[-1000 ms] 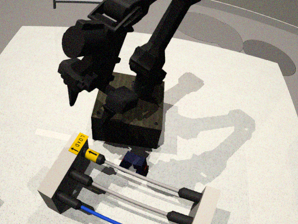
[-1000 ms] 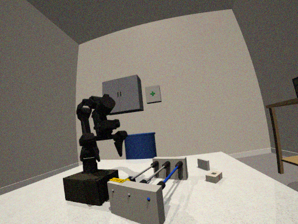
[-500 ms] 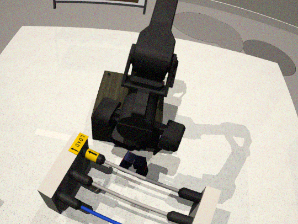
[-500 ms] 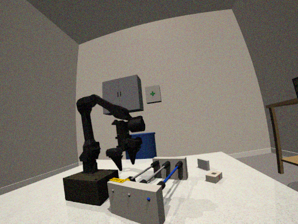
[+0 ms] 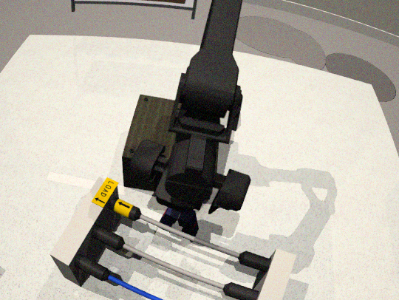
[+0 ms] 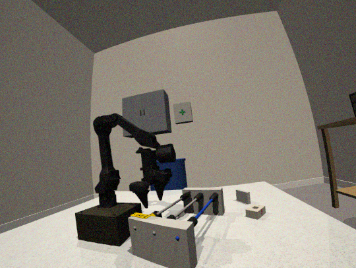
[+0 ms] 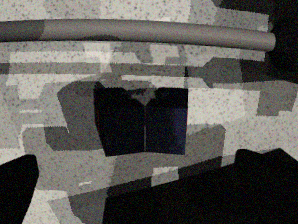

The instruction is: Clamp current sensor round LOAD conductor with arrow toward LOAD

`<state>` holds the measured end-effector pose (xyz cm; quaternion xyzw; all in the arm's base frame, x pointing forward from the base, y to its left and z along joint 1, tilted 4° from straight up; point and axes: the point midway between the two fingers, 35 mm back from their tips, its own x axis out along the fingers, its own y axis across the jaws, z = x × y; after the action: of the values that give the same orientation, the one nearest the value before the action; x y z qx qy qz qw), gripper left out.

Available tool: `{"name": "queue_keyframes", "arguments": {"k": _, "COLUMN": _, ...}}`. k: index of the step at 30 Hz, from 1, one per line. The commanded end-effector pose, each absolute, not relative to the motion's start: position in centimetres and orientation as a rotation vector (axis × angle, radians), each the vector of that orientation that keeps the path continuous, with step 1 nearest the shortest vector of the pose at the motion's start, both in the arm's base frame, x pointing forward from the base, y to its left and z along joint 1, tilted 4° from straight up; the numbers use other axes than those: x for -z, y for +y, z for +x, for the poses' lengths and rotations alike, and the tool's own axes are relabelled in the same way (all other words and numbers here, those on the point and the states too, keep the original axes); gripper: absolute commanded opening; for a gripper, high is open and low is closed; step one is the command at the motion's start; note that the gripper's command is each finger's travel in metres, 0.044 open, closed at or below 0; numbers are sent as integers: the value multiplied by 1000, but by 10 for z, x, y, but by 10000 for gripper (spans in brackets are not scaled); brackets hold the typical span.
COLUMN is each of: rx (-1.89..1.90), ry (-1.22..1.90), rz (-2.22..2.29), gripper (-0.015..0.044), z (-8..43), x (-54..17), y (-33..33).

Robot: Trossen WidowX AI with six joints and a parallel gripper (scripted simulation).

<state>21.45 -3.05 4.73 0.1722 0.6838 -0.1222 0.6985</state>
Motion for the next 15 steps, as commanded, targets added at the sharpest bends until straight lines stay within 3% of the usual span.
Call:
{"name": "queue_keyframes", "arguments": {"k": 1, "rx": 279, "ry": 1534, "rz": 383, "gripper": 440, "z": 213, "x": -38, "y": -30}}
{"name": "queue_keyframes", "arguments": {"k": 15, "rx": 279, "ry": 1535, "rz": 383, "gripper": 440, "z": 213, "x": -15, "y": -29}}
